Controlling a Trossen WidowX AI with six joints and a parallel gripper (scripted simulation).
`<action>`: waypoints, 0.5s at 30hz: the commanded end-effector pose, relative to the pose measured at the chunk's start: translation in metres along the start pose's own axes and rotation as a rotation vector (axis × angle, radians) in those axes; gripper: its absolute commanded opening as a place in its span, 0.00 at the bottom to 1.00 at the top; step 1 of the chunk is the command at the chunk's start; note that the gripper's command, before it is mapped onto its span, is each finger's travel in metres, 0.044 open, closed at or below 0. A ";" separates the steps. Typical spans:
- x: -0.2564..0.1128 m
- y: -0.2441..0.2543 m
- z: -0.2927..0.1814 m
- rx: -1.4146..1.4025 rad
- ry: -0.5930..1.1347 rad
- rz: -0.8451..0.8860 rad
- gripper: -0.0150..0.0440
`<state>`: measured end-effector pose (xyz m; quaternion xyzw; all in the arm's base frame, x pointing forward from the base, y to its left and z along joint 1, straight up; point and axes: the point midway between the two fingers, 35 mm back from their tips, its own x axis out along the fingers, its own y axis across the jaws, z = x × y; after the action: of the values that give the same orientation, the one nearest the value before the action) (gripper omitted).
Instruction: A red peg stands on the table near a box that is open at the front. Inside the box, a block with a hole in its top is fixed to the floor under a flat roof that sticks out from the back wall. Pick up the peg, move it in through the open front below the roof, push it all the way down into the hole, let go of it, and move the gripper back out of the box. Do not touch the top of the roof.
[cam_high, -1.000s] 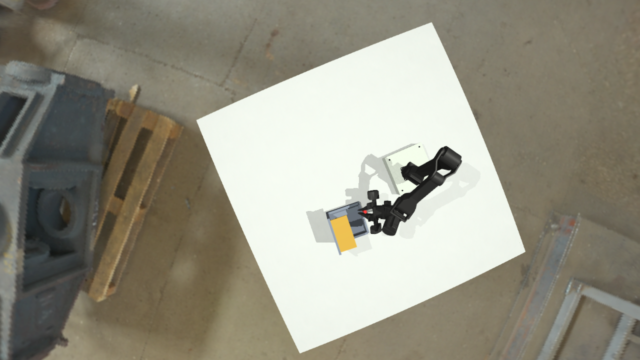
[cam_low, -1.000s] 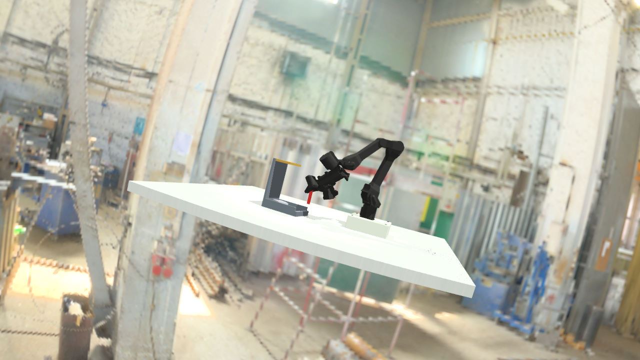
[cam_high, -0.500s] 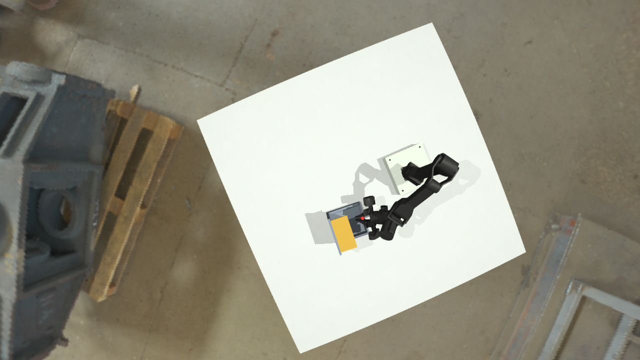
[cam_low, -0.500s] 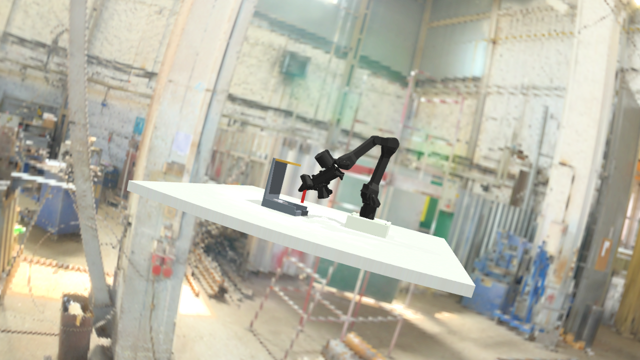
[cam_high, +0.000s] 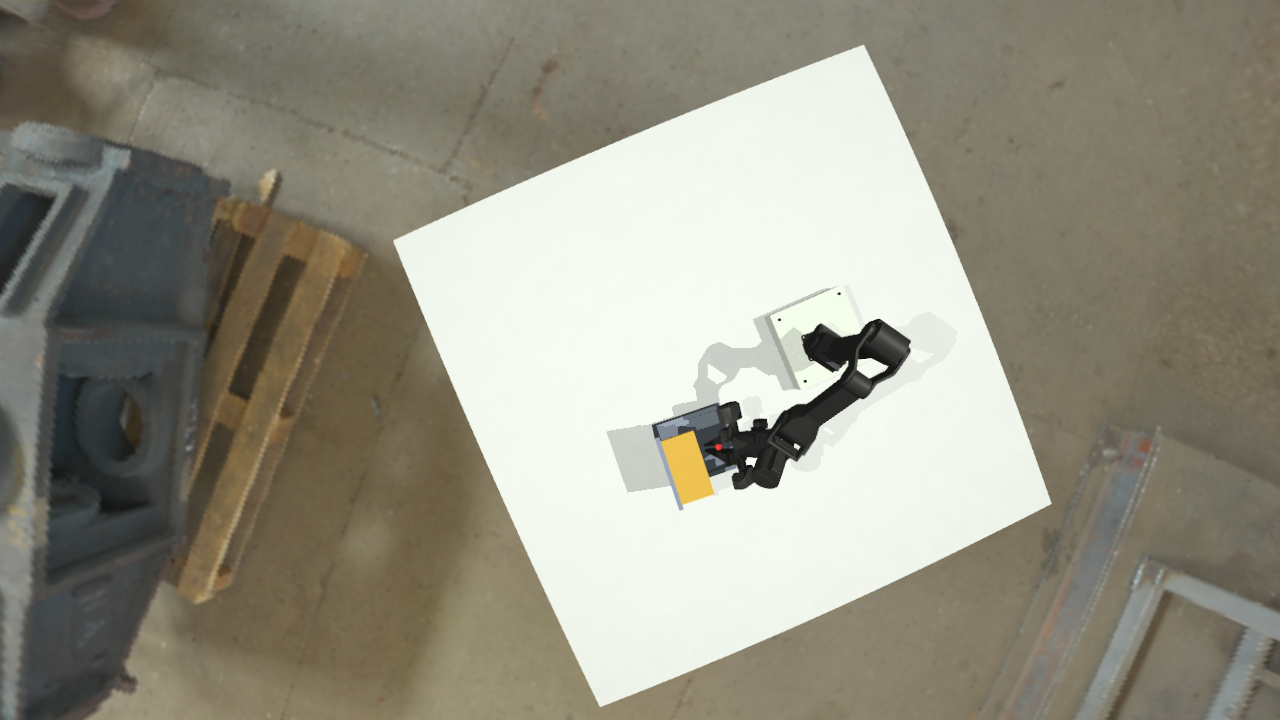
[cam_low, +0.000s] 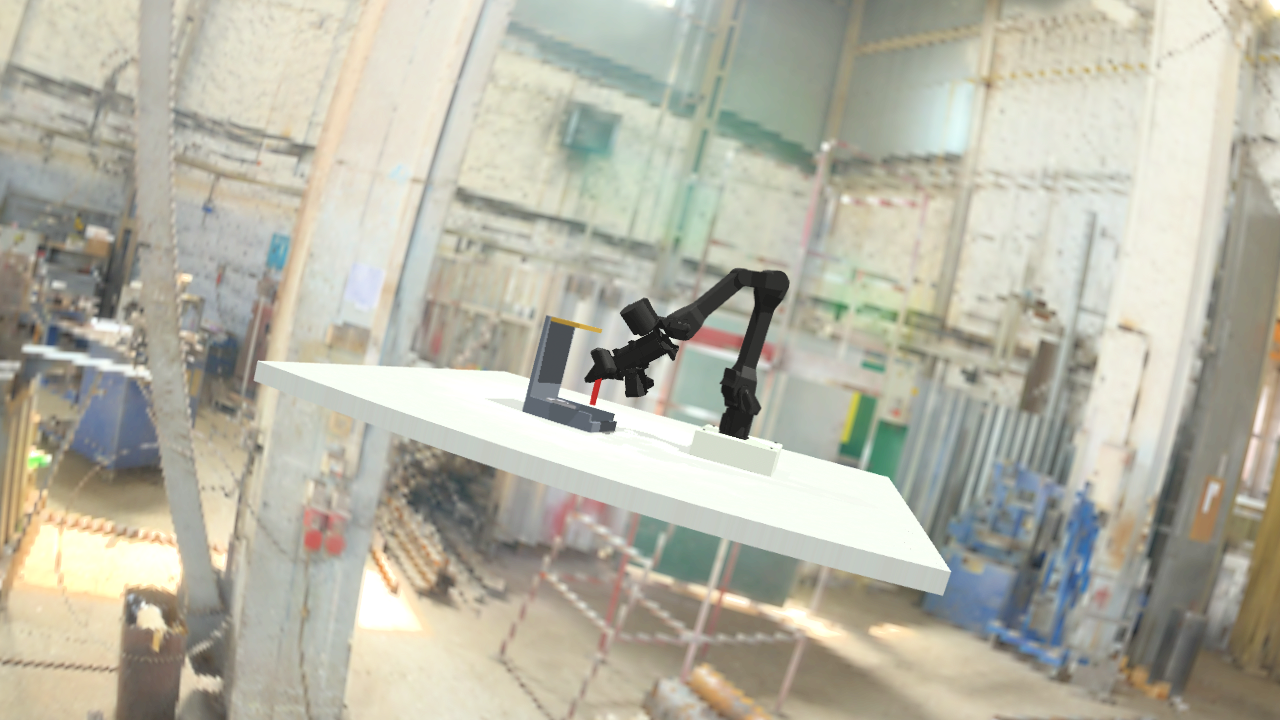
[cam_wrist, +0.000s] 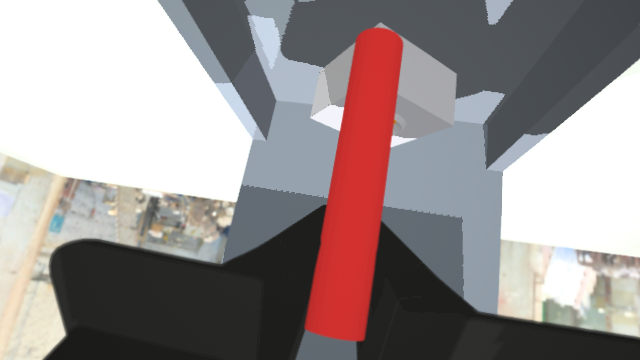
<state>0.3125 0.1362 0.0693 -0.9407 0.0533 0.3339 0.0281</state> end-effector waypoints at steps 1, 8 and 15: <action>0.008 -0.004 -0.006 -0.005 0.001 -0.005 0.25; 0.019 -0.005 -0.015 -0.006 0.002 -0.006 0.25; 0.026 -0.006 -0.022 -0.006 0.003 -0.006 0.25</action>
<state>0.3445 0.1368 0.0707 -0.9417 0.0520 0.3313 0.0280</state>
